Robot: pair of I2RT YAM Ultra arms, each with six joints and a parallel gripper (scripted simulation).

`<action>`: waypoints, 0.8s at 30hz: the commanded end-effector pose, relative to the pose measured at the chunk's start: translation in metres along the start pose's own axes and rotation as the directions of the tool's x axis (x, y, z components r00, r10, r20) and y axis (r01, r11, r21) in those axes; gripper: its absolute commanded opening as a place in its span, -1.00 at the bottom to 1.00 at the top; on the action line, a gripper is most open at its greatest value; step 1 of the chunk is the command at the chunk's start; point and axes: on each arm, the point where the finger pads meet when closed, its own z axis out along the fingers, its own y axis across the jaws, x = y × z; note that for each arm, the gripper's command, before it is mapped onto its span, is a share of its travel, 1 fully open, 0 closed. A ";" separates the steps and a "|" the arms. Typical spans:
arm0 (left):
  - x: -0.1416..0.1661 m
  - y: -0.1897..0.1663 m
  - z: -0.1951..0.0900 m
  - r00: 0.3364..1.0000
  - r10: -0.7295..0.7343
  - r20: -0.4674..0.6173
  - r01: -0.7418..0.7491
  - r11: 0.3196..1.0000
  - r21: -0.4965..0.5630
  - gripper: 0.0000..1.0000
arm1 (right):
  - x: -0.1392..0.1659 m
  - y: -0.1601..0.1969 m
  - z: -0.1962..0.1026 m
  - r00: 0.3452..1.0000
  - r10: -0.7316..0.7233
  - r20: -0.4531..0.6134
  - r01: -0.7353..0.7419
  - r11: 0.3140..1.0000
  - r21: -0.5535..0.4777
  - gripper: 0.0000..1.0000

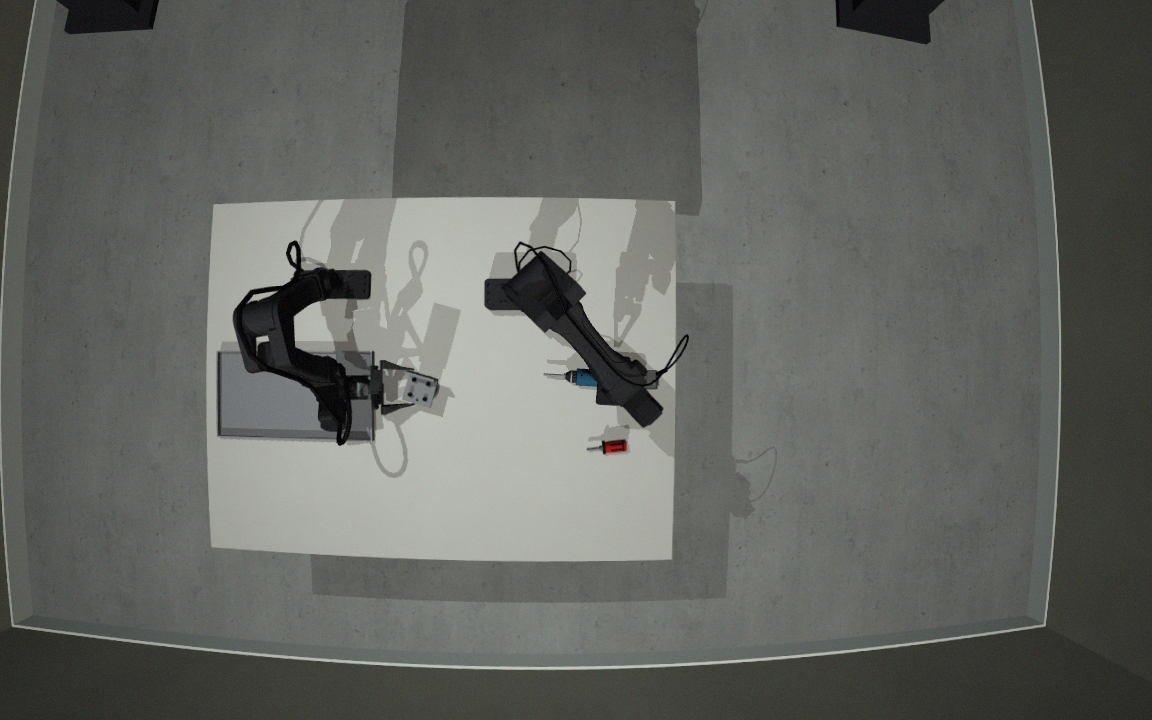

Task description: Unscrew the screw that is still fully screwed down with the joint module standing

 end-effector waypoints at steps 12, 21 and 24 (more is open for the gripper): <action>0.008 0.001 -0.004 1.000 0.007 -0.001 -0.007 1.000 0.003 0.30 | -0.008 0.003 0.016 1.000 -0.014 0.023 0.014 1.000 -0.005 0.72; 0.008 0.001 -0.004 1.000 0.007 -0.001 -0.007 1.000 0.003 0.30 | 0.001 0.003 0.025 1.000 0.010 0.006 -0.010 1.000 0.000 0.72; 0.008 0.001 -0.004 1.000 0.007 -0.001 -0.007 1.000 0.003 0.30 | -0.001 0.000 0.029 1.000 0.001 0.007 -0.001 1.000 0.004 0.72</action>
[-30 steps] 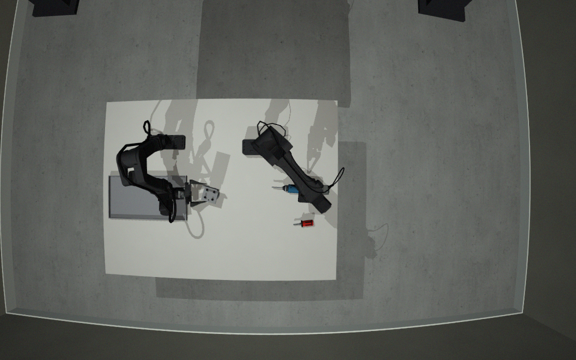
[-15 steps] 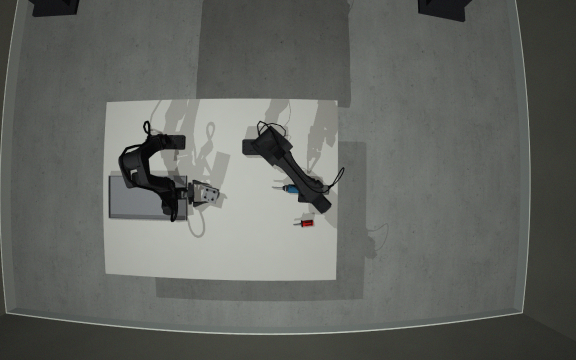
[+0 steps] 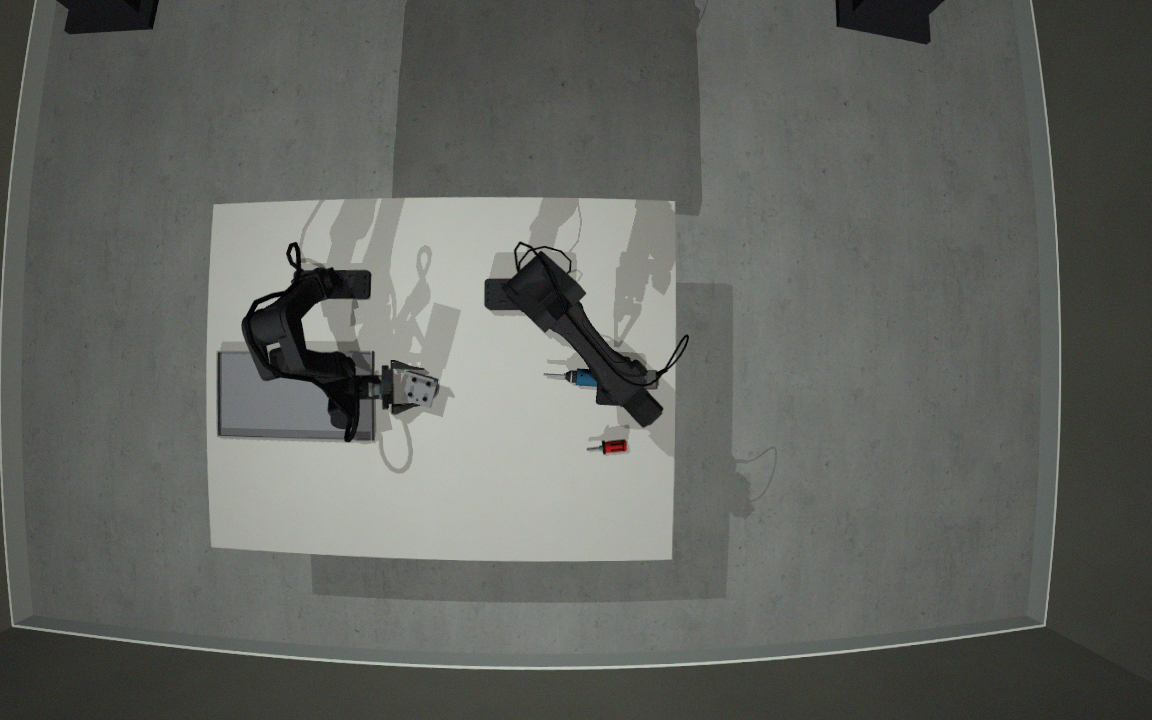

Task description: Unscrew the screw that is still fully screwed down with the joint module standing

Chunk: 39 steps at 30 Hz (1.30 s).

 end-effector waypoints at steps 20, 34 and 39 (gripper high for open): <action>0.008 0.001 -0.004 1.000 0.007 -0.001 -0.007 1.000 0.003 0.30 | -0.010 -0.006 0.005 0.999 -0.030 0.023 0.030 0.999 0.013 0.72; 0.008 0.001 -0.004 1.000 0.007 -0.001 -0.007 1.000 0.003 0.30 | -0.009 0.000 0.007 1.000 -0.008 0.014 0.008 1.000 -0.001 0.72; 0.008 0.001 -0.004 1.000 0.007 -0.001 -0.007 1.000 0.003 0.30 | -0.008 -0.006 0.005 1.000 -0.021 0.015 0.021 1.000 0.013 0.72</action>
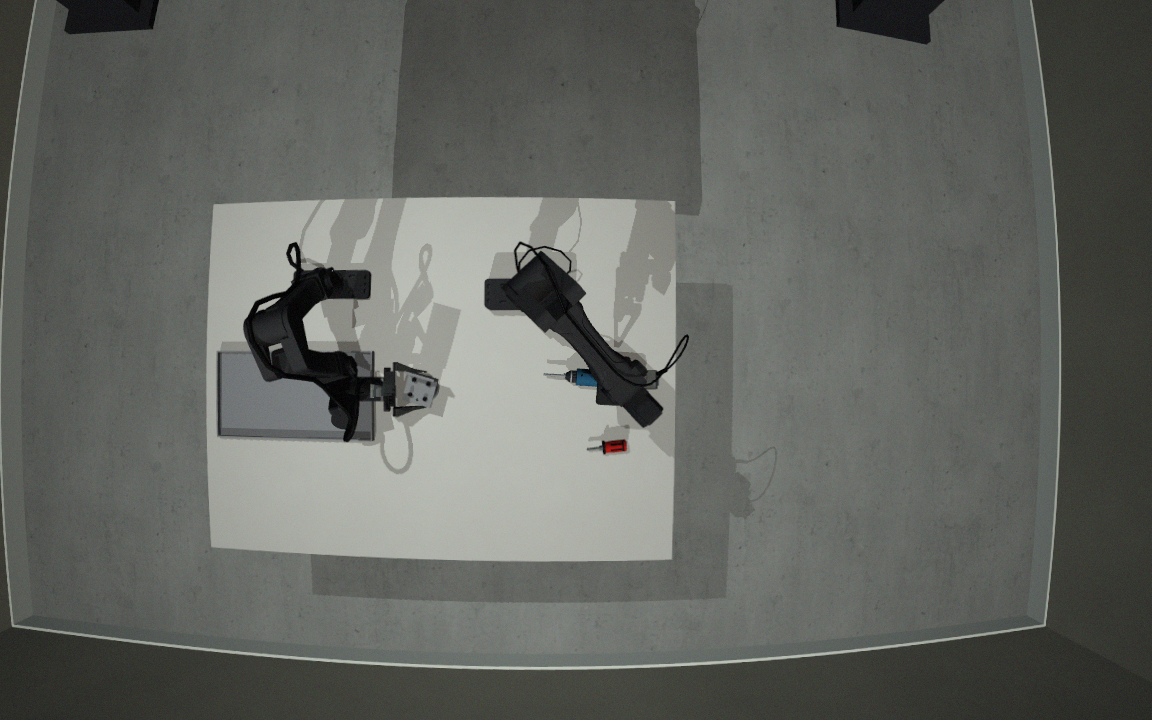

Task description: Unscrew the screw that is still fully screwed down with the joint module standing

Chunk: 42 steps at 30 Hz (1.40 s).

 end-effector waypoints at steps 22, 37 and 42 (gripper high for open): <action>0.008 0.001 -0.004 1.000 0.007 -0.001 -0.007 1.000 0.003 0.30 | -0.005 0.005 0.003 1.000 -0.011 0.006 0.012 1.000 -0.022 0.49; 0.008 0.001 -0.004 1.000 0.007 -0.001 -0.007 1.000 0.003 0.30 | -0.005 0.005 0.003 1.000 -0.011 0.006 0.012 1.000 -0.022 0.26; 0.008 0.001 -0.004 1.000 0.007 -0.001 -0.007 1.000 0.003 0.30 | -0.005 0.005 0.003 1.000 -0.012 0.006 0.012 1.000 -0.022 0.26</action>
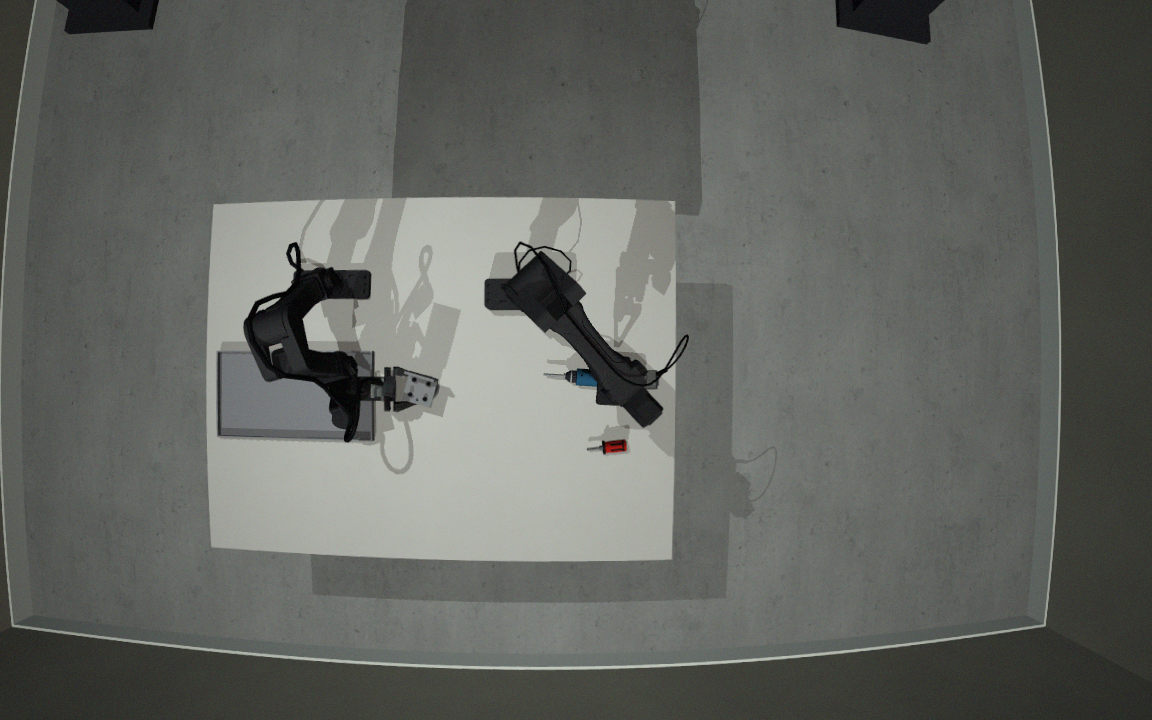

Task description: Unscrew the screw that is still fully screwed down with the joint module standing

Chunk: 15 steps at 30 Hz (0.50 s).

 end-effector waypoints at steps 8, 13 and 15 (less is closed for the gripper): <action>0.008 0.001 -0.004 1.000 0.007 -0.001 -0.007 1.000 0.003 0.30 | -0.006 0.004 0.002 1.000 -0.023 0.013 0.023 1.000 -0.020 0.26; 0.008 0.001 -0.004 1.000 0.007 -0.001 -0.007 1.000 0.003 0.30 | -0.003 0.001 0.001 1.000 -0.011 0.006 0.011 1.000 -0.005 0.23; 0.008 0.001 -0.004 1.000 0.007 -0.001 -0.007 1.000 0.003 0.30 | -0.003 0.001 0.001 1.000 -0.011 0.006 0.011 1.000 -0.005 0.23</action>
